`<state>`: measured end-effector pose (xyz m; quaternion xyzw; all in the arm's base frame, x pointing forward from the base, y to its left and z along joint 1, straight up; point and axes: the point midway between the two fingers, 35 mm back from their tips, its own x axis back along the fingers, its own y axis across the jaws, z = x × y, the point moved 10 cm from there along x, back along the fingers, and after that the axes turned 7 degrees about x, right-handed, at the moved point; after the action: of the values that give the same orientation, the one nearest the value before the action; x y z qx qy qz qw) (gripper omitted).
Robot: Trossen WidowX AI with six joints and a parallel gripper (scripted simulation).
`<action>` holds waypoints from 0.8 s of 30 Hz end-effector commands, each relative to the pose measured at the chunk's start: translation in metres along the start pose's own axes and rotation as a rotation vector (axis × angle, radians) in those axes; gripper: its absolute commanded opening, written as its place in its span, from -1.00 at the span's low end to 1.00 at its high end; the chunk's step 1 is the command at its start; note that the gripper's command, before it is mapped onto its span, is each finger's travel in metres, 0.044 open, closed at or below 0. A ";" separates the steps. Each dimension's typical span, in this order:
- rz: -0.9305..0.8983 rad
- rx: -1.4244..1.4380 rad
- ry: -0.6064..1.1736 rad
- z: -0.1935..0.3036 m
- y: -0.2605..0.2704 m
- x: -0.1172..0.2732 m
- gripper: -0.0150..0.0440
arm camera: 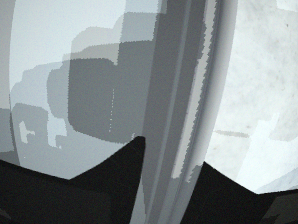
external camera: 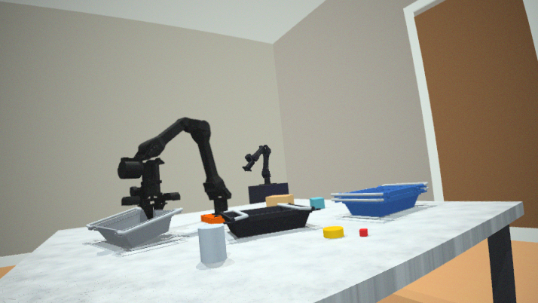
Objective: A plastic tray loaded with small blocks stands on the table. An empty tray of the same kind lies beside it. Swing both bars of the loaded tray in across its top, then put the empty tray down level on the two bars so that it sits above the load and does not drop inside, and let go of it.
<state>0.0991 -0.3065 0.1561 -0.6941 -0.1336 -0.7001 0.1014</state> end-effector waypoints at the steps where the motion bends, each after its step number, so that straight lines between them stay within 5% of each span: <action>1: 0.014 -0.002 -0.001 0.000 -0.001 0.020 -0.49; 24: 0.014 -0.002 -0.001 0.000 0.004 0.079 -0.49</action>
<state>0.0980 -0.3034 0.2170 -0.6971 -0.1172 -0.6976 0.1172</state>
